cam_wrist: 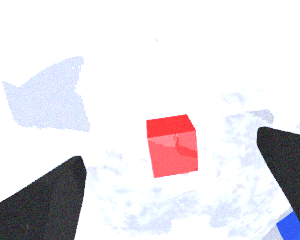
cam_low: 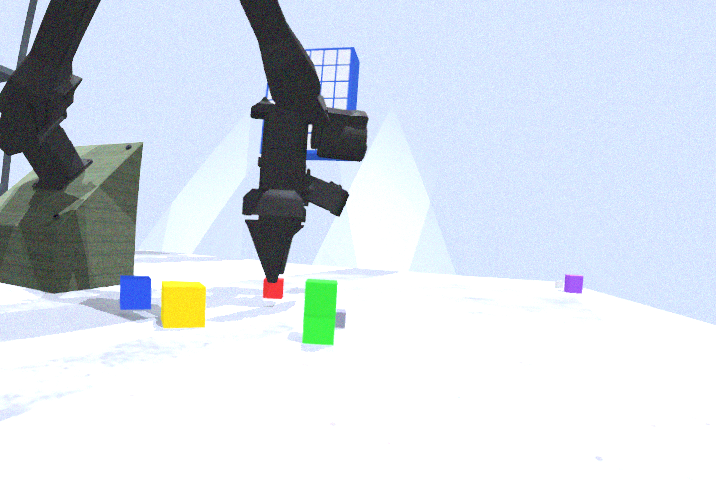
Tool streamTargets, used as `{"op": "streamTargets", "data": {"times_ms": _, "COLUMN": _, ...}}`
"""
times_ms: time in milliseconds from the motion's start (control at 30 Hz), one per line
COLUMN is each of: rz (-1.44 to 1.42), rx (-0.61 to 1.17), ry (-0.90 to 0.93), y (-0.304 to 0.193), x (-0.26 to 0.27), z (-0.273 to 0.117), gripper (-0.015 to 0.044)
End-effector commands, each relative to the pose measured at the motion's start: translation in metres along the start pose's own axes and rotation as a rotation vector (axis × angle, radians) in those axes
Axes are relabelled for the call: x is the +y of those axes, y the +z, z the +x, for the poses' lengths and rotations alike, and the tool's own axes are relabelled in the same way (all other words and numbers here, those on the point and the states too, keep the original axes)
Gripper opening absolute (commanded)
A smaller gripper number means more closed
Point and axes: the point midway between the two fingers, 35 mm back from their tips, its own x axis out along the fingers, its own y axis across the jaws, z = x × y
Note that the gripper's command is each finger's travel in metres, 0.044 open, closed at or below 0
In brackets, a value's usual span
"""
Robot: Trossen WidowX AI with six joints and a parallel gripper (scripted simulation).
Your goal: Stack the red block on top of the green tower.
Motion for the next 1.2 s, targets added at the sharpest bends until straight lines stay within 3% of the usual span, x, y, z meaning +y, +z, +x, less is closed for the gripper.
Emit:
{"op": "streamTargets", "data": {"times_ms": 0, "rz": -0.007, "rx": 0.007, "ry": -0.005, "y": -0.0025, "x": -0.0001, "z": 0.0088, "gripper": 0.044}}
{"op": "streamTargets", "data": {"times_ms": 700, "rz": -0.003, "rx": 0.008, "ry": -0.002, "y": -0.0031, "x": -0.0005, "z": 0.0172, "gripper": 0.044}}
{"op": "streamTargets", "data": {"times_ms": 1167, "rz": -0.003, "rx": 0.008, "ry": -0.002, "y": -0.0031, "x": -0.0005, "z": 0.0172, "gripper": 0.0073}}
